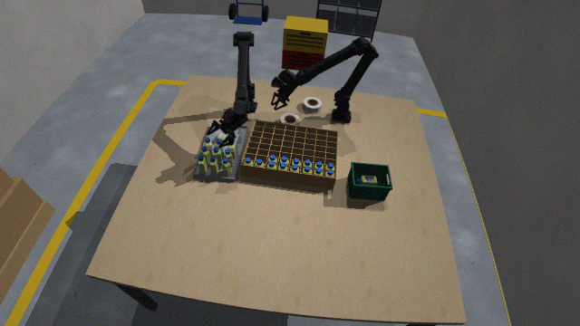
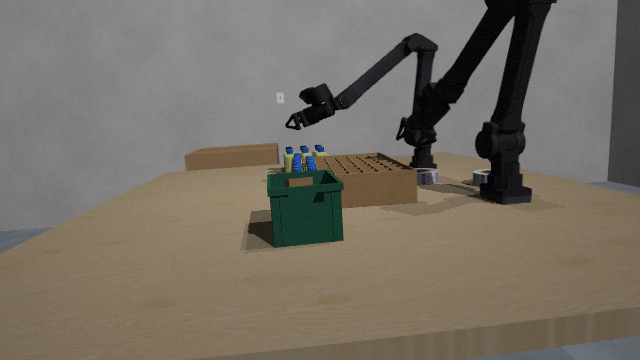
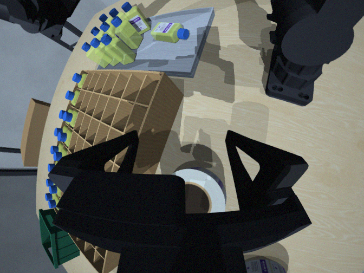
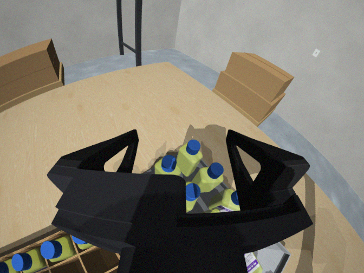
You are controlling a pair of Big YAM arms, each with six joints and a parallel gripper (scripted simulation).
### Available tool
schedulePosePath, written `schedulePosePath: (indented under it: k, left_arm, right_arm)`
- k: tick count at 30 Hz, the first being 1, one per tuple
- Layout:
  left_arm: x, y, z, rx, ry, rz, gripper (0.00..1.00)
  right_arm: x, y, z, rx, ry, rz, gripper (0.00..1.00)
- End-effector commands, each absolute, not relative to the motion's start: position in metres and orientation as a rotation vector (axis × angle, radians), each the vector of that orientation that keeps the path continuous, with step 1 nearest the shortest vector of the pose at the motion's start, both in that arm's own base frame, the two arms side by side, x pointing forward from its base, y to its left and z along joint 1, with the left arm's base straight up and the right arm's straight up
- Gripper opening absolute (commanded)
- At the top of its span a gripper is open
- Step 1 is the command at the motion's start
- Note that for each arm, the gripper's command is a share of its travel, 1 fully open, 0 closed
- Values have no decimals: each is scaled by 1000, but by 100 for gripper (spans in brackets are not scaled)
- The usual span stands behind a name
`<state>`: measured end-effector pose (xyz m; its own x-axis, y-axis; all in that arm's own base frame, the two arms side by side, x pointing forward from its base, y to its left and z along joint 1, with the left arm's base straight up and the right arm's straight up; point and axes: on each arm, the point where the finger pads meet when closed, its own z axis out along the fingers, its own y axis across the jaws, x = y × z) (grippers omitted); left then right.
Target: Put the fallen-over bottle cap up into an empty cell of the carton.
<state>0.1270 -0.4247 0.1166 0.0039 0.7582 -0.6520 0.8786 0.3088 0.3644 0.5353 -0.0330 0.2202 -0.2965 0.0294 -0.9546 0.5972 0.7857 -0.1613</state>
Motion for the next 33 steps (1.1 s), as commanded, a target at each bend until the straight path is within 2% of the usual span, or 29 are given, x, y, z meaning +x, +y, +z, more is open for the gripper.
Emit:
schedulePosePath:
  k: [1, 18, 20, 21, 33]
  left_arm:
    - [128, -428, 123, 1460, 1767, -199, 100]
    - [128, -428, 123, 1460, 1767, -199, 100]
    - [134, -425, 120, 1420, 1785, -217, 100]
    - [135, -426, 120, 1406, 1787, -234, 100]
    - [165, -455, 158, 1143, 1689, -646, 100]
  right_arm:
    - [538, -33, 229, 493, 1784, -593, 100]
    - [538, -33, 229, 493, 1784, -593, 100]
    - [526, -43, 225, 482, 1810, -622, 77]
    - [521, -45, 221, 475, 1824, -626, 75]
    - [438, -80, 186, 354, 2053, -540, 75]
